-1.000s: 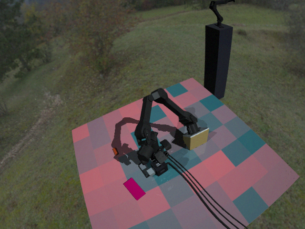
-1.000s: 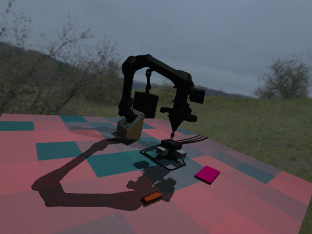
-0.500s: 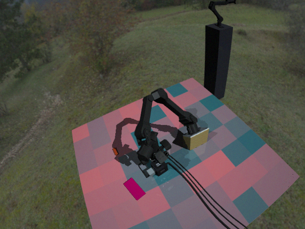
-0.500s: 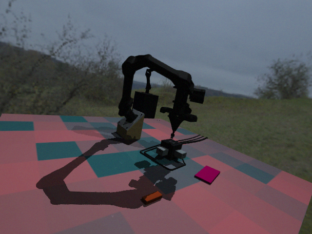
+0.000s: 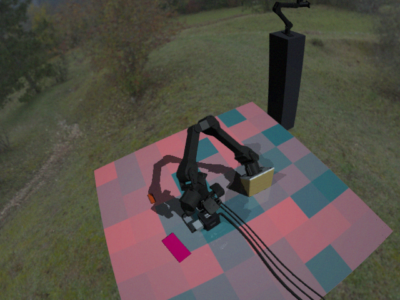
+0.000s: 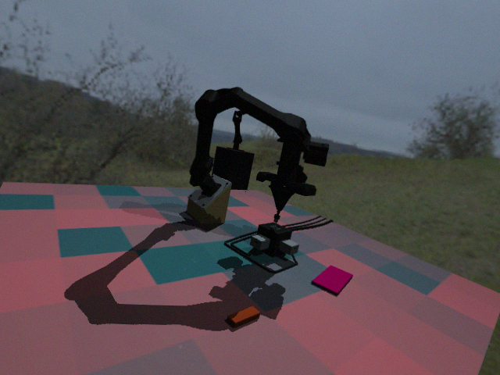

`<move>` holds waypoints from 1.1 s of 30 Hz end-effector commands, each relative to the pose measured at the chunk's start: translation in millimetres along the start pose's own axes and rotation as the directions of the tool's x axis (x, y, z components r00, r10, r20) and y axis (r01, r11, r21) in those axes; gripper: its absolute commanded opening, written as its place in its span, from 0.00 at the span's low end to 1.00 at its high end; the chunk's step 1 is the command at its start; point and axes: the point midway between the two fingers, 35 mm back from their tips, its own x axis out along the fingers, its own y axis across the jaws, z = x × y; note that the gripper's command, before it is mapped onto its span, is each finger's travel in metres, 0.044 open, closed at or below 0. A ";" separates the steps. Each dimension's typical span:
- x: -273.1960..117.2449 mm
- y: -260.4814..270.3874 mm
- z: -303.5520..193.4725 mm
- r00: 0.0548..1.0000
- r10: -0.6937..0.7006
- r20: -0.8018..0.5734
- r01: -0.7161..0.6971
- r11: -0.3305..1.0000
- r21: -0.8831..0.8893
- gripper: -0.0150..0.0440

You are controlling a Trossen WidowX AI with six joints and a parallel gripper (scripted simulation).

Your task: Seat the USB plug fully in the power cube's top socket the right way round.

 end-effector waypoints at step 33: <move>5.0 1.4 2.4 1.000 0.004 0.030 -0.004 1.000 -0.007 0.25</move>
